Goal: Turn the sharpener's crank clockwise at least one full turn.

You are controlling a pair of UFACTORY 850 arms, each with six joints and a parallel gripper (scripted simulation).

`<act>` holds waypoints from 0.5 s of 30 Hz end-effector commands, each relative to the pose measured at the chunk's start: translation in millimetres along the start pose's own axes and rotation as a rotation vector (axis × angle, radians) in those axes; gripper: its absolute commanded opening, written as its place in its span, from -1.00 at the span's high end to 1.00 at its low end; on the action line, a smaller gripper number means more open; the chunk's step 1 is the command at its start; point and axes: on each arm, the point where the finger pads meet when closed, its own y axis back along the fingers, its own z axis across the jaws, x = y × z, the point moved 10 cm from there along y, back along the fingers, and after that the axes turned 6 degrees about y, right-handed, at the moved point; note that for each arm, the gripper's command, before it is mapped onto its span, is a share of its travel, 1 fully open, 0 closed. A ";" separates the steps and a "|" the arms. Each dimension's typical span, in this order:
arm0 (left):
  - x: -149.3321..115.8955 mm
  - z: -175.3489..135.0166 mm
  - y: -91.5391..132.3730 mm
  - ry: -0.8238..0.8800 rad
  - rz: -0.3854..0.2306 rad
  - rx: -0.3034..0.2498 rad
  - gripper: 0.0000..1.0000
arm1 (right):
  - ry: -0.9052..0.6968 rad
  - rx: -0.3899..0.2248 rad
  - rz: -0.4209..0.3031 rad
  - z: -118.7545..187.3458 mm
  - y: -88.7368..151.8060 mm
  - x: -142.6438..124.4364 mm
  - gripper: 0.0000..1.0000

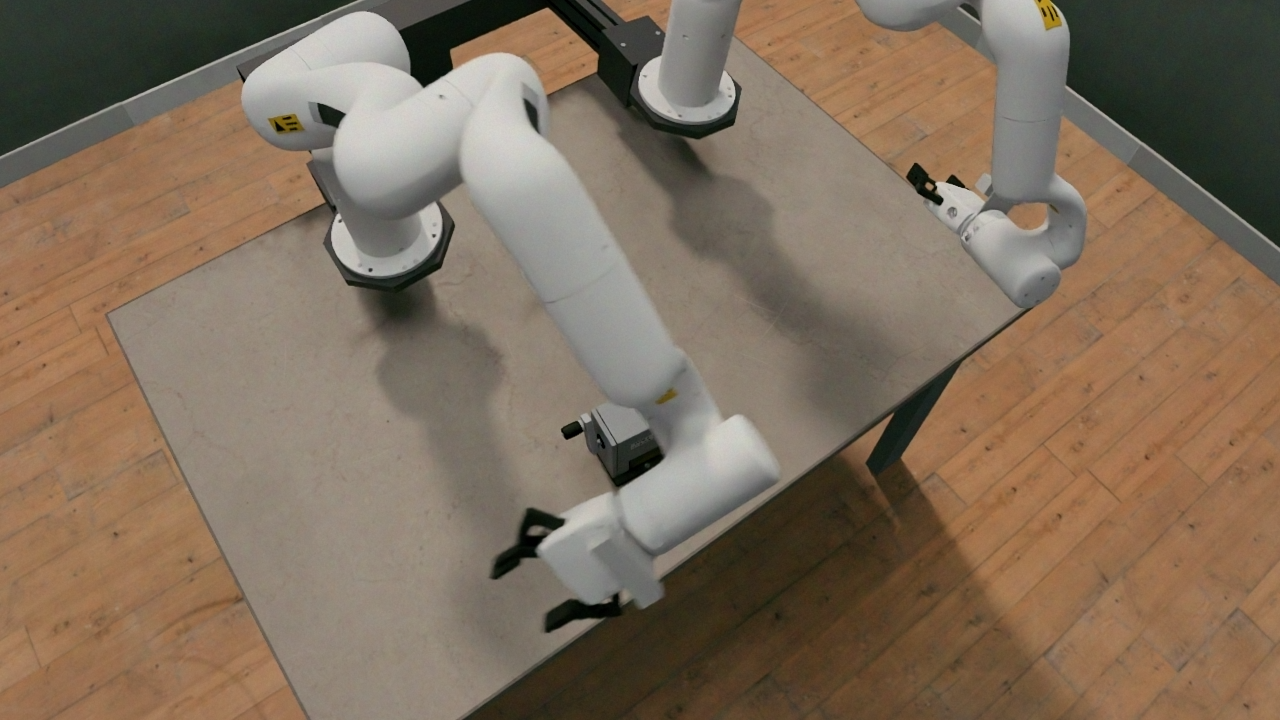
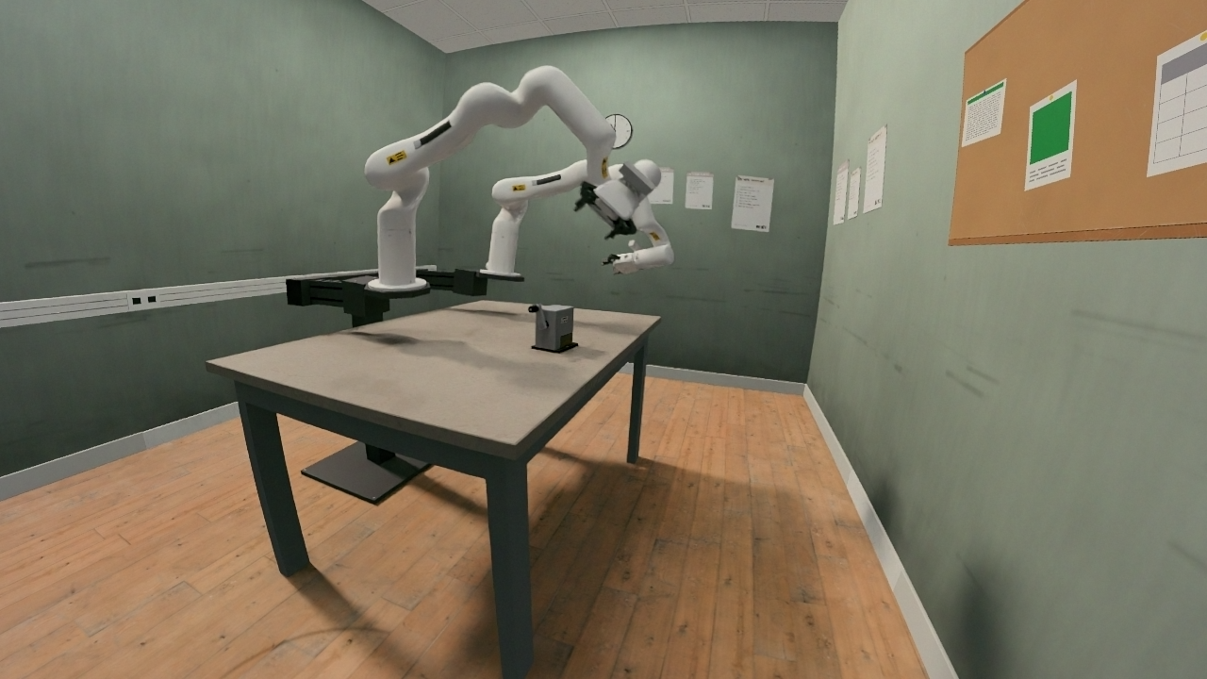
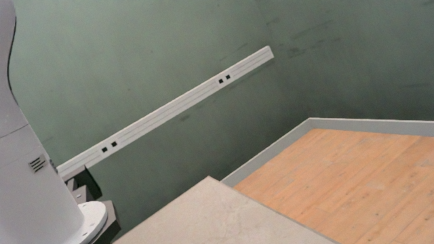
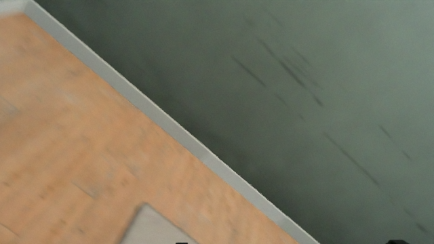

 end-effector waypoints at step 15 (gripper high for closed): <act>0.7 0.0 0.7 0.001 -0.001 -0.001 -1.00 | 0.037 -0.013 -0.450 193.5 -174.3 63.7 -1.00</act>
